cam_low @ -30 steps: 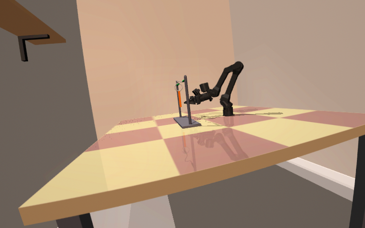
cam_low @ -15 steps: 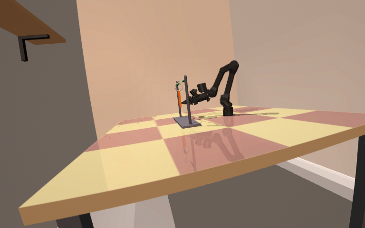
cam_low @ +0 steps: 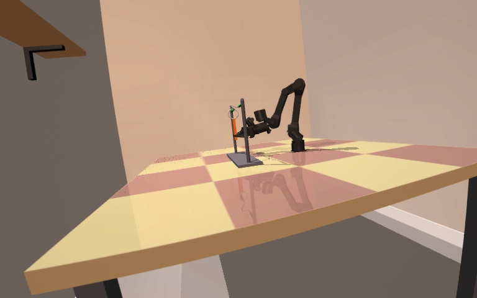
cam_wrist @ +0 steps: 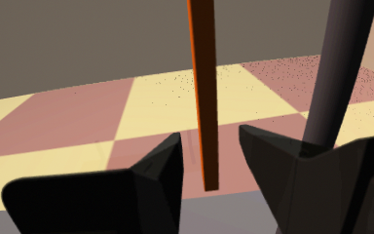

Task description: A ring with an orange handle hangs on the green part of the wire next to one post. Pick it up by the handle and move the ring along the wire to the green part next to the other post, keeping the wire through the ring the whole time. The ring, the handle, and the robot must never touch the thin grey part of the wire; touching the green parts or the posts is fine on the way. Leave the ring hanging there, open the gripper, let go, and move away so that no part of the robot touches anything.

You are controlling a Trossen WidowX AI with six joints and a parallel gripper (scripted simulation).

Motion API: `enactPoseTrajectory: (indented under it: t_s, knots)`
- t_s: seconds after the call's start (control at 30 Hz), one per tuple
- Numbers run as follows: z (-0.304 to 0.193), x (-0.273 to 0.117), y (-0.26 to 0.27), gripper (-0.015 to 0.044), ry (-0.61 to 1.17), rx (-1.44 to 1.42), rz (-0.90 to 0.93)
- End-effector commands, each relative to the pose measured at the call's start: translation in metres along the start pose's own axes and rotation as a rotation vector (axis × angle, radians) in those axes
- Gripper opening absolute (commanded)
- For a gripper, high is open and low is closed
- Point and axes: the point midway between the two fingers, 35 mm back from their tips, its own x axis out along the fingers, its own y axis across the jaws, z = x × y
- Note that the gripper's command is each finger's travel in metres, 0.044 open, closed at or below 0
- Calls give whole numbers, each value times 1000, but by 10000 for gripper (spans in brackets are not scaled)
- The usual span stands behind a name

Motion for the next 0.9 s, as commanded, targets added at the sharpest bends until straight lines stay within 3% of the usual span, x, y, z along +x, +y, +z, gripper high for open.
enactPoseTrajectory:
  t_s: [0.0, 0.87]
  knots:
    - [-1, 8, -1, 160, 3, 6, -2]
    - [-4, 30, 3, 160, 0, 7, -2]
